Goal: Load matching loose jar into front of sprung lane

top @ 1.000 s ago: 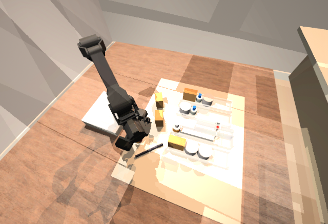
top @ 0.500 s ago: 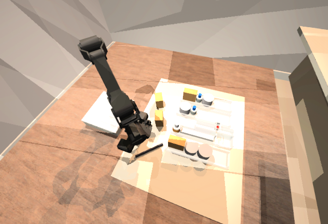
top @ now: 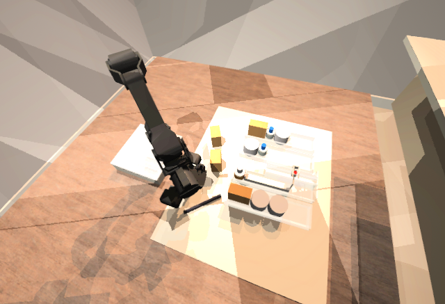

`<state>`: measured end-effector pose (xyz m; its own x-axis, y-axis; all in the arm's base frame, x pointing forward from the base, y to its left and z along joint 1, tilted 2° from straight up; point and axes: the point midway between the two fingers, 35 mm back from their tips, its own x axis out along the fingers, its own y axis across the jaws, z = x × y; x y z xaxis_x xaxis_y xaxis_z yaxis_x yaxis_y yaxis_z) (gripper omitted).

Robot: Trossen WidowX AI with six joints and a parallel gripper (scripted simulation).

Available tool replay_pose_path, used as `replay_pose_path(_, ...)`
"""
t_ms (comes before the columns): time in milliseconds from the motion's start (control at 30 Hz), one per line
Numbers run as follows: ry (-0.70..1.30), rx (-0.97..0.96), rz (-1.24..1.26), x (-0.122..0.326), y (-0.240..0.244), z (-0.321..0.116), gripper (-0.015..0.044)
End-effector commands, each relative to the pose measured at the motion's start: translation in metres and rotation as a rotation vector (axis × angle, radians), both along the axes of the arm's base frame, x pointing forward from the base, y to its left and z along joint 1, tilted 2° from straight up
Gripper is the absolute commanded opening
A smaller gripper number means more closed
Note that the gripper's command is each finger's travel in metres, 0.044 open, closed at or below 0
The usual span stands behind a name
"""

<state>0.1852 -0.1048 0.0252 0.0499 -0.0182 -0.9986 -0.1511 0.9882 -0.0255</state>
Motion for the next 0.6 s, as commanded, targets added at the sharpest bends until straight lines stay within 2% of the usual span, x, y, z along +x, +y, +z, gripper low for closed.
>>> replay_pose_path(0,-0.004,0.004,-0.003,0.001,0.001,0.000,0.0164)
replay_pose_path(133,-0.004,0.004,-0.003,0.001,0.001,0.000,0.0138)
replay_pose_path(300,-0.004,0.004,-0.003,0.004,-0.001,0.012,0.0006)
replay_pose_path(567,-0.005,0.003,-0.003,0.009,-0.001,0.052,0.0000)
